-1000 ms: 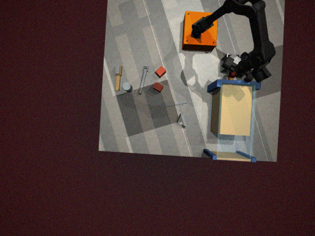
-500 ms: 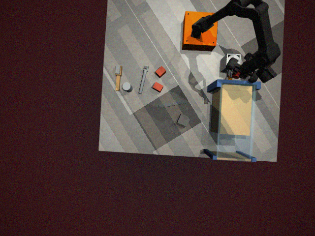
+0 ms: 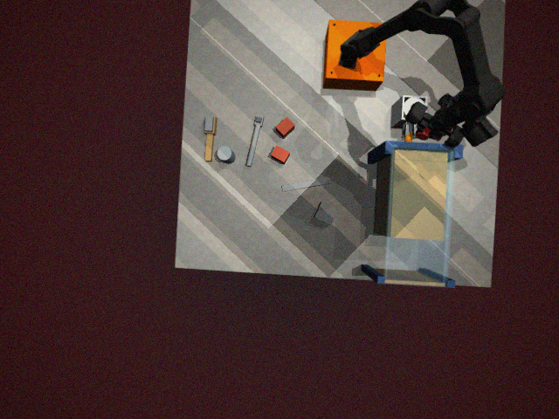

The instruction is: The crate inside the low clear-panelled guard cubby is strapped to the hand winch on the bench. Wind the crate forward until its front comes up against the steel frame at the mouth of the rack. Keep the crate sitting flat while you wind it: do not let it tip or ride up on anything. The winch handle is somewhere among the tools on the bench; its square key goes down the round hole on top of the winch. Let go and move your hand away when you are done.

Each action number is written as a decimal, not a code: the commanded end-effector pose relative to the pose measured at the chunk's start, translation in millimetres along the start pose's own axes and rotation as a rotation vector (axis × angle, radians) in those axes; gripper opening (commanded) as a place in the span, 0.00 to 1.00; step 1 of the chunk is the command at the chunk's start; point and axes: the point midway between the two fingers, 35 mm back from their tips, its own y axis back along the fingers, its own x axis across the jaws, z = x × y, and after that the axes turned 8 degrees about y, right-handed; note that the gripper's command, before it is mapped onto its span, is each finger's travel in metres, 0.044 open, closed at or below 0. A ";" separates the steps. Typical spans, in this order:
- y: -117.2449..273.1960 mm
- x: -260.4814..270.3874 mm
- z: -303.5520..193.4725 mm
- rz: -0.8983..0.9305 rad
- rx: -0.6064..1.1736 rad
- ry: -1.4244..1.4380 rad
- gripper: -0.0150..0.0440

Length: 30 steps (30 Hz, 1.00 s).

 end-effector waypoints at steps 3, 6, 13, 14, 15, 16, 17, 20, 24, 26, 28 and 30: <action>4.2 -21.0 16.1 -0.038 -0.014 0.023 0.25; 4.4 -24.1 18.9 -0.038 -0.014 0.023 0.25; 4.8 -30.4 25.2 -0.039 -0.015 0.023 0.25; 4.9 -31.4 26.4 -0.039 -0.015 0.023 0.25; 4.9 -32.1 27.2 -0.039 -0.015 0.023 0.25; 5.0 -33.1 28.4 -0.039 -0.015 0.023 0.25; 5.0 -33.8 29.2 -0.039 -0.015 0.023 0.25; 5.2 -36.3 32.5 -0.039 -0.015 0.023 0.25; 5.4 -39.3 36.8 -0.039 -0.016 0.023 0.25; 5.5 -40.8 39.0 -0.040 -0.016 0.023 0.25; 5.6 -42.1 41.2 -0.040 -0.016 0.023 0.25; 5.7 -43.4 43.5 -0.040 -0.016 0.023 0.25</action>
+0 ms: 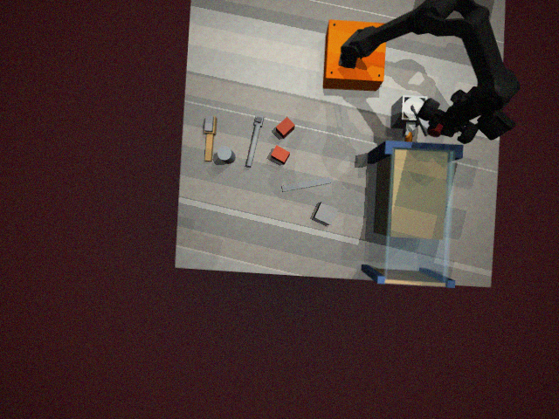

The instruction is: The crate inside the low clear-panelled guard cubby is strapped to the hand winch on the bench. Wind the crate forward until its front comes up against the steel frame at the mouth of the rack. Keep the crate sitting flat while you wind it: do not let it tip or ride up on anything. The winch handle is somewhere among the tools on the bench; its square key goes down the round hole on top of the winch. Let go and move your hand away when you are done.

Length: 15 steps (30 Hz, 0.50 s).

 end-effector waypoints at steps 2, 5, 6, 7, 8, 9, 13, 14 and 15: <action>3.4 -12.0 19.8 -0.023 -0.027 0.019 0.25; 0.3 -2.7 3.4 -0.001 0.001 -0.001 0.25; 0.4 -3.0 3.7 -0.001 0.001 -0.001 0.30; 0.4 -3.0 3.7 -0.001 0.001 -0.001 0.34; 0.4 -3.0 3.7 -0.001 0.001 -0.001 0.39; 0.4 -3.0 3.7 -0.001 0.001 -0.001 0.43; 0.4 -3.0 3.7 -0.001 0.001 -0.001 0.61; 0.4 -3.0 3.7 -0.001 0.001 -0.001 0.65; 0.4 -3.0 3.7 -0.001 0.001 -0.001 0.70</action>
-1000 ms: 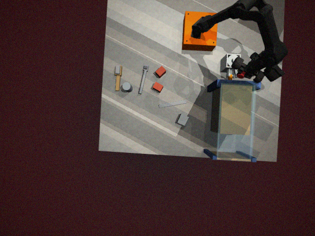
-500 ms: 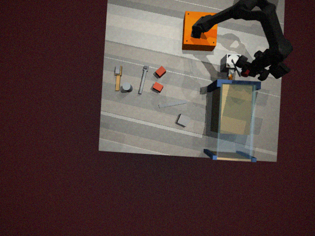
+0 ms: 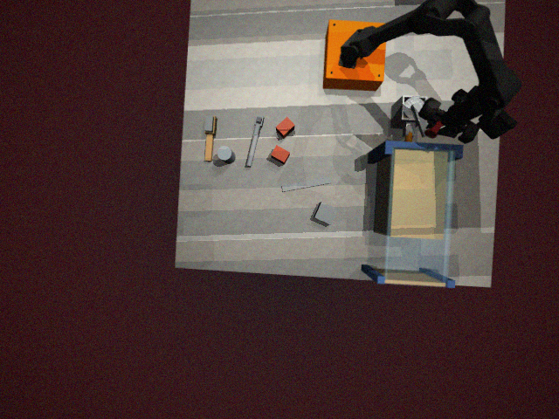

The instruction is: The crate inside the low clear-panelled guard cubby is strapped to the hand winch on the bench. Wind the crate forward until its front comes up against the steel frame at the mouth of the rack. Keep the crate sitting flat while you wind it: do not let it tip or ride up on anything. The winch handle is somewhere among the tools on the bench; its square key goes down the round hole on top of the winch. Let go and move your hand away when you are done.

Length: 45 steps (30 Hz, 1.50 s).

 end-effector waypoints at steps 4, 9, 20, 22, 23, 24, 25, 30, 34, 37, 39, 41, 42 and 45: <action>0.0 -1.3 1.6 -0.004 -0.003 0.004 0.88; 0.0 -1.3 1.6 -0.004 -0.003 0.004 1.00; 64.9 0.6 -0.6 -0.004 0.001 0.004 1.00; 64.9 0.6 -0.6 -0.004 0.001 0.004 1.00; 64.9 0.6 -0.6 -0.004 0.001 0.004 1.00; 64.9 0.6 -0.6 -0.004 0.001 0.004 1.00; 67.2 1.7 -0.2 -0.005 0.001 0.004 1.00; 109.8 25.3 7.5 -0.031 0.012 0.008 1.00; 132.4 40.7 12.7 -0.045 0.018 0.010 1.00; 132.4 40.7 12.7 -0.045 0.018 0.010 1.00; 130.8 41.0 18.4 -0.054 0.016 0.004 1.00; 133.0 55.4 38.3 -0.047 0.003 0.004 1.00; 133.7 63.9 48.8 -0.043 -0.004 0.004 1.00; 133.1 91.9 78.0 -0.028 -0.024 0.004 1.00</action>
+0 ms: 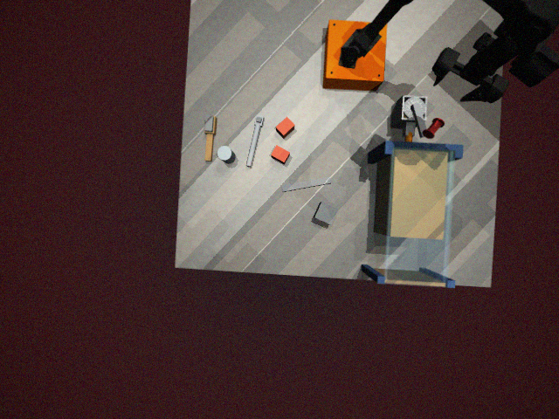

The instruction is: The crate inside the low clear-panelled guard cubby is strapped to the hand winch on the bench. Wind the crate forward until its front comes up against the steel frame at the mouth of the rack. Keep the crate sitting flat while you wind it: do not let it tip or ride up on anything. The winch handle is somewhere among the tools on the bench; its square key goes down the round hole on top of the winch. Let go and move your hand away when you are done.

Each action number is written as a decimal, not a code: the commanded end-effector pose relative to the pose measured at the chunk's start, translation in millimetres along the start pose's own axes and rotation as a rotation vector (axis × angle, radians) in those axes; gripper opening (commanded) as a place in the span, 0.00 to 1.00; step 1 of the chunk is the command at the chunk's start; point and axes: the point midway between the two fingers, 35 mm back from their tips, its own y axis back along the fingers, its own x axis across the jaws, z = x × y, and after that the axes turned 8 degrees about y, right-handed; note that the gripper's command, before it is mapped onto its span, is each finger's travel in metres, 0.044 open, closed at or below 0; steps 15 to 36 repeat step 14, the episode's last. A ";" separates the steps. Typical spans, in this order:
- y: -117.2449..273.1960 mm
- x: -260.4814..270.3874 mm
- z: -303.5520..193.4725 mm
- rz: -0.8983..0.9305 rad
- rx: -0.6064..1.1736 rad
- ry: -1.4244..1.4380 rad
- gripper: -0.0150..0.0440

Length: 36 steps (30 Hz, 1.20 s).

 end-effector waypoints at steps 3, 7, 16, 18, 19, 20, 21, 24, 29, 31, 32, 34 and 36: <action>0.0 52.4 52.6 0.022 -0.037 0.001 1.00; -0.2 54.1 53.9 0.023 -0.038 0.001 1.00; -0.2 54.1 53.9 0.023 -0.038 0.001 1.00; -0.2 54.1 53.9 0.023 -0.038 0.001 1.00; -0.2 54.1 53.9 0.023 -0.038 0.001 1.00; -0.2 54.1 53.9 0.023 -0.038 0.001 1.00; -0.2 54.1 53.9 0.023 -0.038 0.001 1.00; -0.2 54.1 53.9 0.023 -0.038 0.001 1.00; -0.2 54.1 53.9 0.023 -0.038 0.001 1.00; -0.2 54.1 53.9 0.023 -0.038 0.001 1.00; -0.2 54.1 53.9 0.023 -0.038 0.001 1.00; -0.2 54.1 53.9 0.023 -0.038 0.001 1.00; -0.2 54.1 53.9 0.023 -0.038 0.001 1.00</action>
